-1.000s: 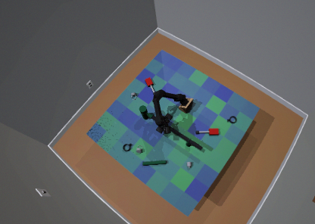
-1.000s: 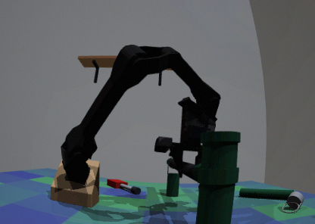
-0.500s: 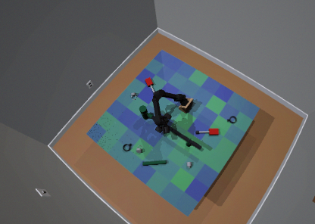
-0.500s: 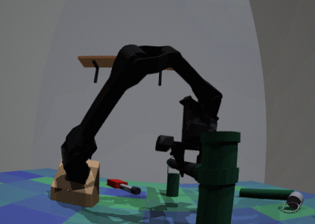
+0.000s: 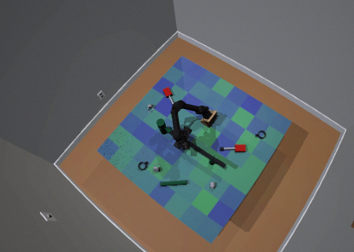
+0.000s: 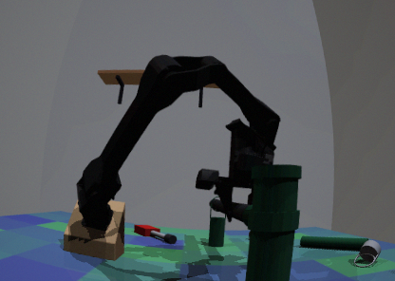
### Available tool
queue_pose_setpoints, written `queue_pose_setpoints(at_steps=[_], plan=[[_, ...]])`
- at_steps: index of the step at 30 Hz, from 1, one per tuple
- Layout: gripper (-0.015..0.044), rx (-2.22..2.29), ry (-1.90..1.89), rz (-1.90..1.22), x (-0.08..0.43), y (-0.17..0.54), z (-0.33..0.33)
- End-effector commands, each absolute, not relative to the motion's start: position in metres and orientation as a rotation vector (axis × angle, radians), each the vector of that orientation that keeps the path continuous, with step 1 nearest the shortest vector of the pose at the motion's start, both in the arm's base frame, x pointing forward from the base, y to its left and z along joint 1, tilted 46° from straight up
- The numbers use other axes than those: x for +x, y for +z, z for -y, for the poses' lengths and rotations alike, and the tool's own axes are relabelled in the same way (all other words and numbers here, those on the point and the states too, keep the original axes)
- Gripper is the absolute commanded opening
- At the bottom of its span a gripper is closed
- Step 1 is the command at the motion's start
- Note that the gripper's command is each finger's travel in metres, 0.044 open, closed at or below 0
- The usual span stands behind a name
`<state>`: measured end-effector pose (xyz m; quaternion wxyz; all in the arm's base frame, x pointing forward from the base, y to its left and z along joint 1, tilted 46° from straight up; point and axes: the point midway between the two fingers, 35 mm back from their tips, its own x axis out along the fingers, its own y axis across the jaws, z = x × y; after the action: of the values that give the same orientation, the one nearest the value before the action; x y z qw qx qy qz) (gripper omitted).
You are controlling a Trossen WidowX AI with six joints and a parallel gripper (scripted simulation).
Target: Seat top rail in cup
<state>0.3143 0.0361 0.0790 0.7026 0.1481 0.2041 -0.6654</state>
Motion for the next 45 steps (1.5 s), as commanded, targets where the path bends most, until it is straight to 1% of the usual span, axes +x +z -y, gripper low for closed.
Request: queue_pose_setpoints(at_steps=[1,43,45], plan=[[0.0,0.34,-1.467,-0.439,0.317,0.086,-0.036],[0.0,0.331,-1.476,-0.45,0.315,0.091,-0.024],[0.0053,0.331,-1.476,-0.45,0.315,0.091,-0.024]])
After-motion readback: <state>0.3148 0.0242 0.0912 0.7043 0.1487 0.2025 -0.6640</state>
